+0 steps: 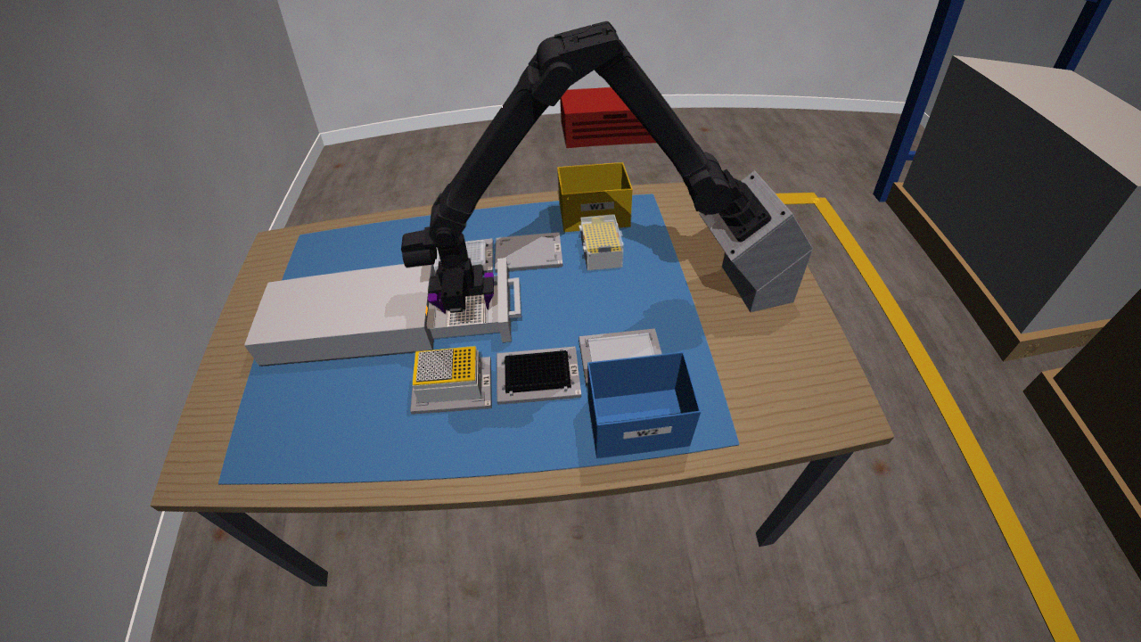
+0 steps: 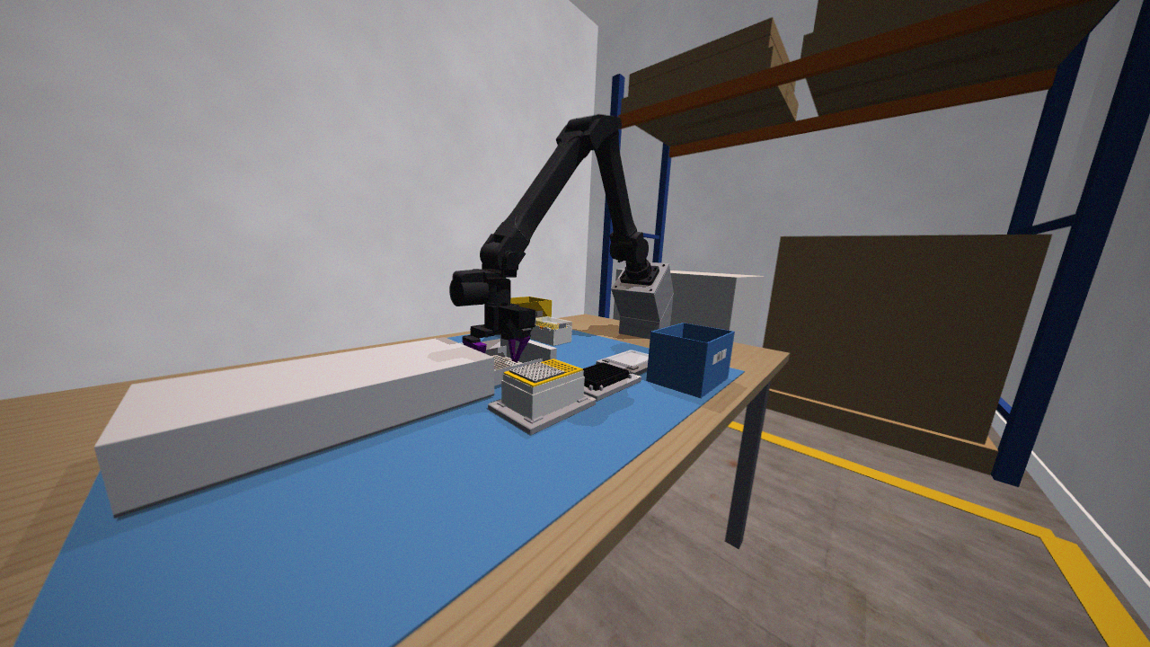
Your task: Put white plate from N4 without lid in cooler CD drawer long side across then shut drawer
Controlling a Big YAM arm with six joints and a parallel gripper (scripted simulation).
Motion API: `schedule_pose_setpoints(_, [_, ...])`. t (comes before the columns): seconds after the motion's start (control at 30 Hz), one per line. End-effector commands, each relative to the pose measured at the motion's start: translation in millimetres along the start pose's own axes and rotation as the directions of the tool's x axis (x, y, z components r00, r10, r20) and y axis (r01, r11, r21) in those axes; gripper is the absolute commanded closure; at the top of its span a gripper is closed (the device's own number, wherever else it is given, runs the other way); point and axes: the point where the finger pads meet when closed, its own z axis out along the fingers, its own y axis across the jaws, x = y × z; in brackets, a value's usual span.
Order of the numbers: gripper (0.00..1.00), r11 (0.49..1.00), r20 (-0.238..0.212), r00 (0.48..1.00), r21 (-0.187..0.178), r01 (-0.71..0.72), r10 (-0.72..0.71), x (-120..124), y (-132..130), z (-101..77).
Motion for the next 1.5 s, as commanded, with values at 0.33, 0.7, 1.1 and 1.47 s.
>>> schedule_pose_setpoints(0.33, [0.0, 1.0, 0.007, 1.0, 0.029, 0.004, -0.004, -7.8, -15.7, 2.2])
schedule_pose_setpoints(0.7, [0.0, 1.0, 0.007, 1.0, 0.029, 0.004, -0.004, -7.8, -15.7, 2.2])
schedule_pose_setpoints(1.1, [0.0, 1.0, 0.007, 1.0, 0.029, 0.004, -0.004, -7.8, -15.7, 2.2])
schedule_pose_setpoints(1.47, [0.0, 1.0, 0.007, 1.0, 0.021, 0.003, -0.004, -7.0, -13.0, 1.4])
